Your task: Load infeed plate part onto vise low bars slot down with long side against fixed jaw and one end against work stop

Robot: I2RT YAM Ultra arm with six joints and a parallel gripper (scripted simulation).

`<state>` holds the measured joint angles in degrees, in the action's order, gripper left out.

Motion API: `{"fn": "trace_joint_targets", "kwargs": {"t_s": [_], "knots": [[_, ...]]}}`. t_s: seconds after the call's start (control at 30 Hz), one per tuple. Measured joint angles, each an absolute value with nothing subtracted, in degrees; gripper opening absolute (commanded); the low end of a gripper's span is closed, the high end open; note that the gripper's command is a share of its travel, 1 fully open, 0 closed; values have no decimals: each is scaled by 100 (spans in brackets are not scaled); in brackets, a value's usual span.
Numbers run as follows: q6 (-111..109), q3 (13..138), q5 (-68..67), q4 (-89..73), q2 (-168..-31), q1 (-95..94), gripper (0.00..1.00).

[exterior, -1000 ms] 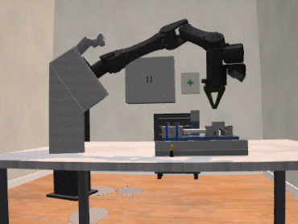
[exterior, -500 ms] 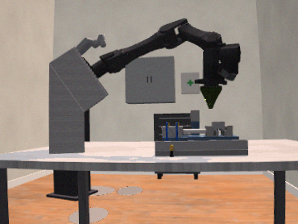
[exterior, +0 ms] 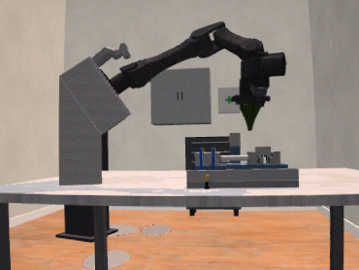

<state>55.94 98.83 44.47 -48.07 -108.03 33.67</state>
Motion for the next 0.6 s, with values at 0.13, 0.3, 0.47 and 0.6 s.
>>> {"fn": "trace_joint_targets", "kwargs": {"t_s": [0.13,0.3,0.47,0.6], "knots": [[6184,9780,4449,-4751,-10753,3371,0],[6626,9640,4449,-4617,-10674,3374,0],[6812,9618,4449,-4530,-10637,3374,0],[6869,9618,4449,-4491,-10621,3374,0]]}}
